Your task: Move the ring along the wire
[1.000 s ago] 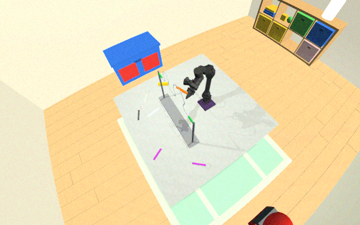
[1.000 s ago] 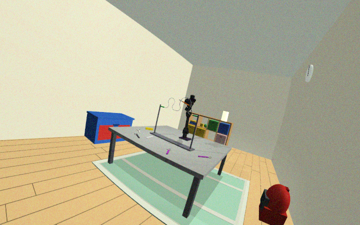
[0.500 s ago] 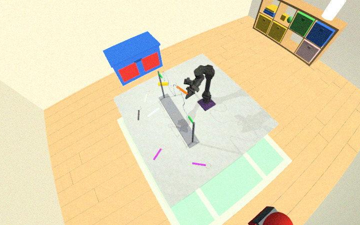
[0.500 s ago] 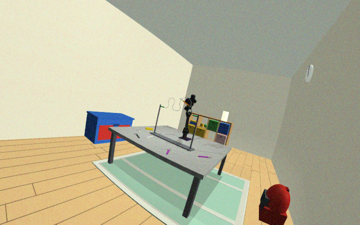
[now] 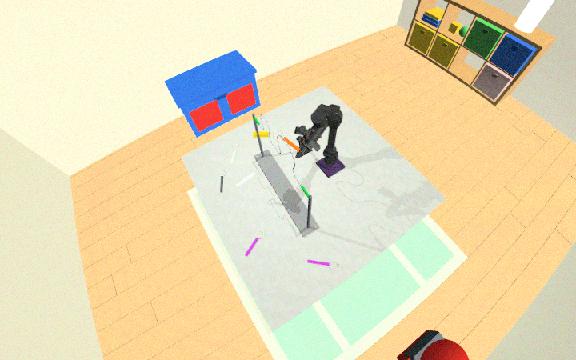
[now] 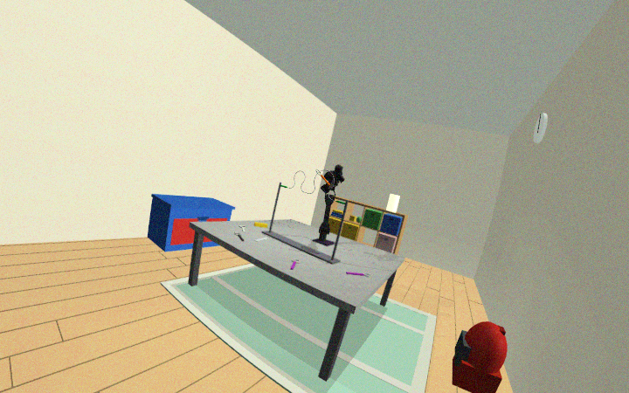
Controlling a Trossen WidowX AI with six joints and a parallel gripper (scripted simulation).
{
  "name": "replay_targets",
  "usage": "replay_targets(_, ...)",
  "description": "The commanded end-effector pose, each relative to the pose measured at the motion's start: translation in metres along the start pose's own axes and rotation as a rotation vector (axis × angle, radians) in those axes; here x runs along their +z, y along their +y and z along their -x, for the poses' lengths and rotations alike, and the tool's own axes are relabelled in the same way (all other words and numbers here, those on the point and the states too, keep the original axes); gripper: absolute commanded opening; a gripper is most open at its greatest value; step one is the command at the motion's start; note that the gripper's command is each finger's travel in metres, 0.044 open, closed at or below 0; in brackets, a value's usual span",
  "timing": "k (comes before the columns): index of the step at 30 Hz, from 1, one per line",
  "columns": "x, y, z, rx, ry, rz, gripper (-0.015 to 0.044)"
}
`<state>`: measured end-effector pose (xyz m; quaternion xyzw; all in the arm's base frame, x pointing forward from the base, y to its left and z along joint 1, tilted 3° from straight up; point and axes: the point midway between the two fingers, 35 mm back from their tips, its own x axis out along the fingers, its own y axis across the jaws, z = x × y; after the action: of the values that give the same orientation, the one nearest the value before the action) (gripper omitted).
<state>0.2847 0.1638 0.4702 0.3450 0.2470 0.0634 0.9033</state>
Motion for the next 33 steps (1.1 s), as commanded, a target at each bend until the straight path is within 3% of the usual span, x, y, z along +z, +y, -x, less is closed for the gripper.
replay_targets(1,-0.001,-0.001,-0.002,-0.033,-0.004,0.058,-0.0150)
replay_targets(33,0.003,-0.015,-0.013,-0.214,-0.137,0.408,-0.0150)
